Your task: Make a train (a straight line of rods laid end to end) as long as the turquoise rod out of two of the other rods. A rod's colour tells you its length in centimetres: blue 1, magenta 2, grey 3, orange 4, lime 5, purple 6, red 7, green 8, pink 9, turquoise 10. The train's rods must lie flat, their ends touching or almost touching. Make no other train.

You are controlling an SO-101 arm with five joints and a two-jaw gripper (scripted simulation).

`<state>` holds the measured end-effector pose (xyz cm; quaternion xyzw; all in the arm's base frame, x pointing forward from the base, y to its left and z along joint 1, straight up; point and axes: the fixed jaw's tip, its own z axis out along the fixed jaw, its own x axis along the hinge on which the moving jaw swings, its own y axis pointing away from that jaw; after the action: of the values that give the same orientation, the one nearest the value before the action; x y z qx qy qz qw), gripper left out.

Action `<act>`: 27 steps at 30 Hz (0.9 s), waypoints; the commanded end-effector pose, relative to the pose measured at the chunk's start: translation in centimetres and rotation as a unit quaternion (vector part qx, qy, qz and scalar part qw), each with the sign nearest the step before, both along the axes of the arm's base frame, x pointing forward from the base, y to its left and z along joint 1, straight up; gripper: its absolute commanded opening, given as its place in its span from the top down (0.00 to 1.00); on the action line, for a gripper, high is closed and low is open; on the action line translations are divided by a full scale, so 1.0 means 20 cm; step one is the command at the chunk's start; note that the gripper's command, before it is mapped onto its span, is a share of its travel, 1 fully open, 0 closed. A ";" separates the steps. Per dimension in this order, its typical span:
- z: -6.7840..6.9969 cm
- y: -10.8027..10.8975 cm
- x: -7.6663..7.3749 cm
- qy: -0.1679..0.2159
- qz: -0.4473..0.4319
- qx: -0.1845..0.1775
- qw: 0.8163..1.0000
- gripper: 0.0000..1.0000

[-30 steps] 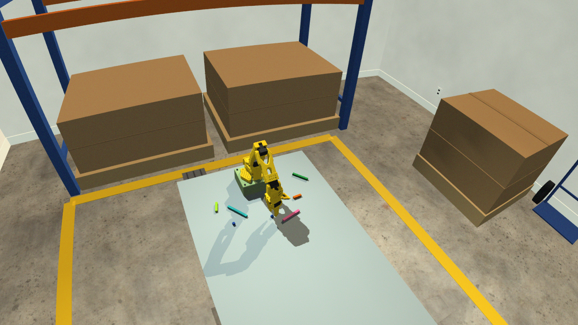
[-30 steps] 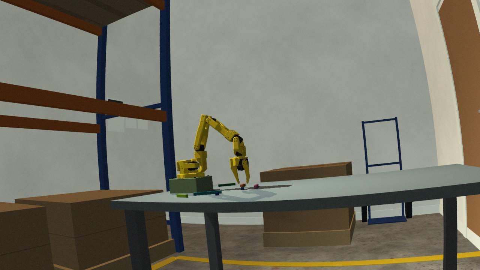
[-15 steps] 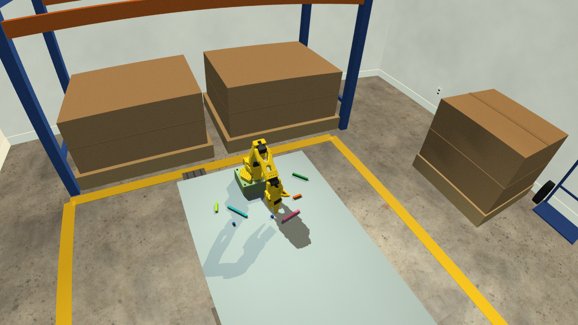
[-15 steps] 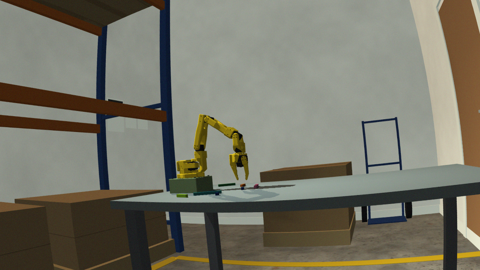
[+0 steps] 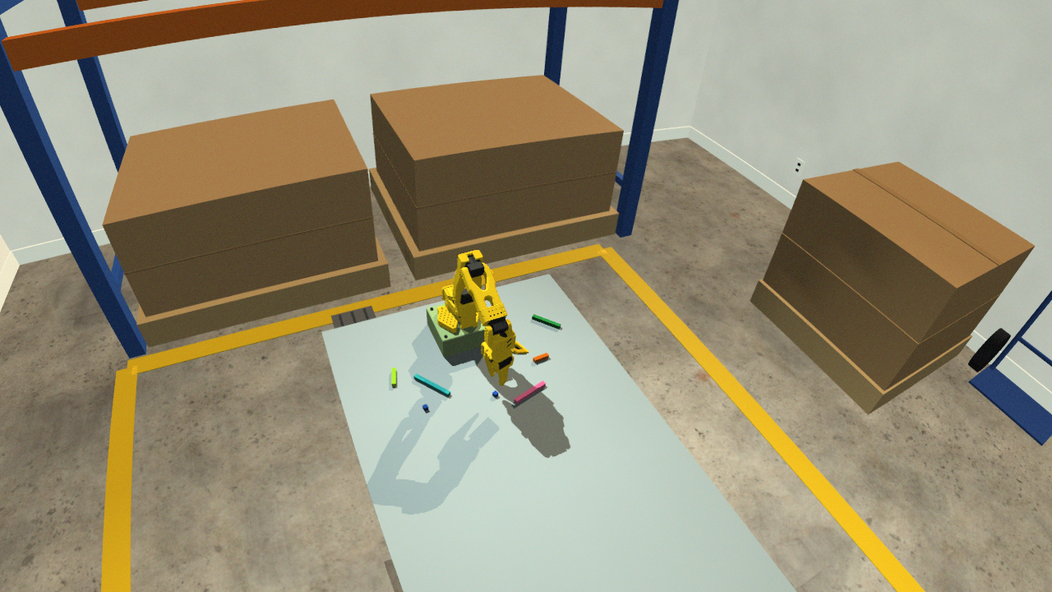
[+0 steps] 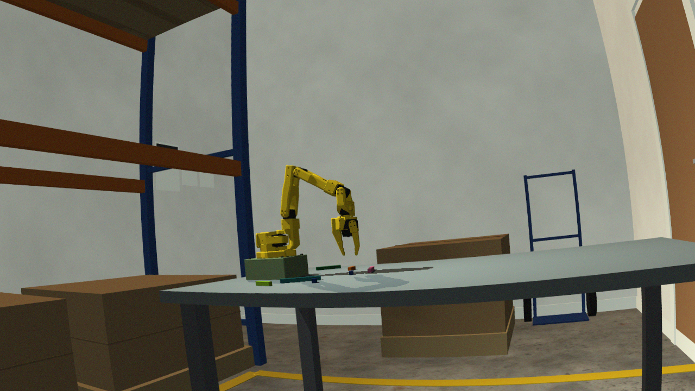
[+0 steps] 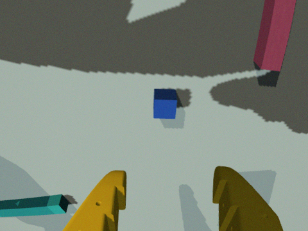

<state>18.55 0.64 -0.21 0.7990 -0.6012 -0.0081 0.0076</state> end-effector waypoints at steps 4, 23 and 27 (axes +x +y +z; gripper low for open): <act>0.02 0.00 0.02 -0.010 0.001 0.001 1.000 0.83; 0.02 0.03 0.04 -0.010 0.000 0.001 1.000 0.83; 0.02 0.09 0.07 -0.010 -0.001 0.001 1.000 0.82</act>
<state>19.46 1.49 0.14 0.7982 -0.6024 0.0010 0.0000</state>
